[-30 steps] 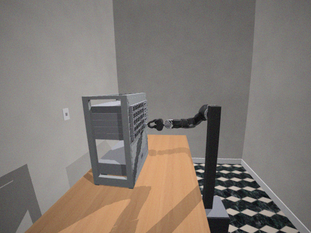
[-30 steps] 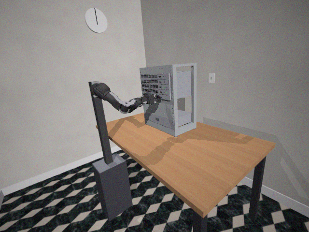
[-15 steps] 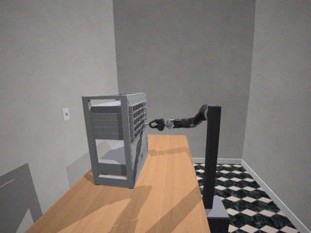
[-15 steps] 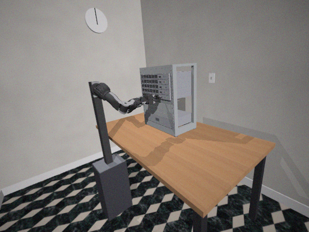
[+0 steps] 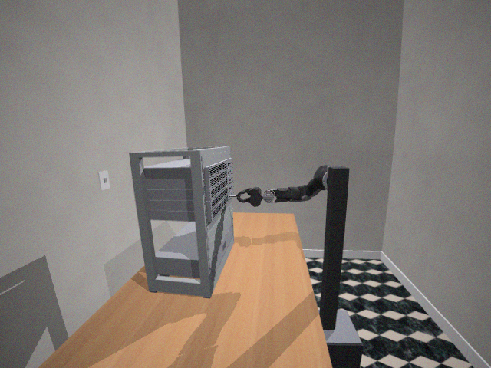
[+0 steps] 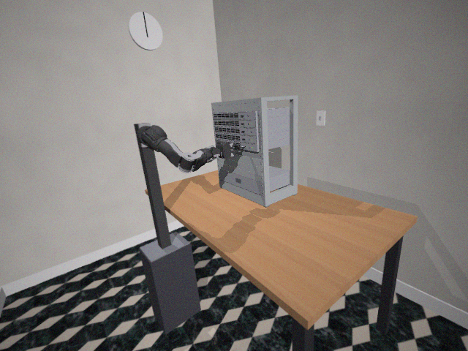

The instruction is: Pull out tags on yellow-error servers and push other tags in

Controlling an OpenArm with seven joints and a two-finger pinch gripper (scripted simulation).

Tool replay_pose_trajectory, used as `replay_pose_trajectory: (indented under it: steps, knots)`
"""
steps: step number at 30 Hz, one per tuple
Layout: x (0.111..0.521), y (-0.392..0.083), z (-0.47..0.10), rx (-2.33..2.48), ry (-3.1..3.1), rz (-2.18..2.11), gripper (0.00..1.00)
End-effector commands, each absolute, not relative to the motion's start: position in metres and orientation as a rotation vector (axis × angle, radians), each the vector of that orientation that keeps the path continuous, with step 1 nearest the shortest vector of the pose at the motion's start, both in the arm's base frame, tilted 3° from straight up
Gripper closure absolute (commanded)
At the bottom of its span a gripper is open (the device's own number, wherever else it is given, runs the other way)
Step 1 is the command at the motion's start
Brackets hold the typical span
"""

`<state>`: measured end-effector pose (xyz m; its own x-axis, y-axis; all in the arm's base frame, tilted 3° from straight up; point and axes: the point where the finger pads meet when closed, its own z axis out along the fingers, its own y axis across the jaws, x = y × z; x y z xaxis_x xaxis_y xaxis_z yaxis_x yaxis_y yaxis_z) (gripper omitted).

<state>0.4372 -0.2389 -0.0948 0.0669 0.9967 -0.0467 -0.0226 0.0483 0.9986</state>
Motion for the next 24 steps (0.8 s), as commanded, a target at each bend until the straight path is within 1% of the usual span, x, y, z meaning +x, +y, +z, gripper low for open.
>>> replay_pose_trajectory:
  steps: [1,24]
  knots:
    - [0.435,-0.236,-0.0906,1.177,1.158,1.155,1.0]
    - [0.4278,-0.2354,-0.0905,1.177,1.158,1.155,1.0]
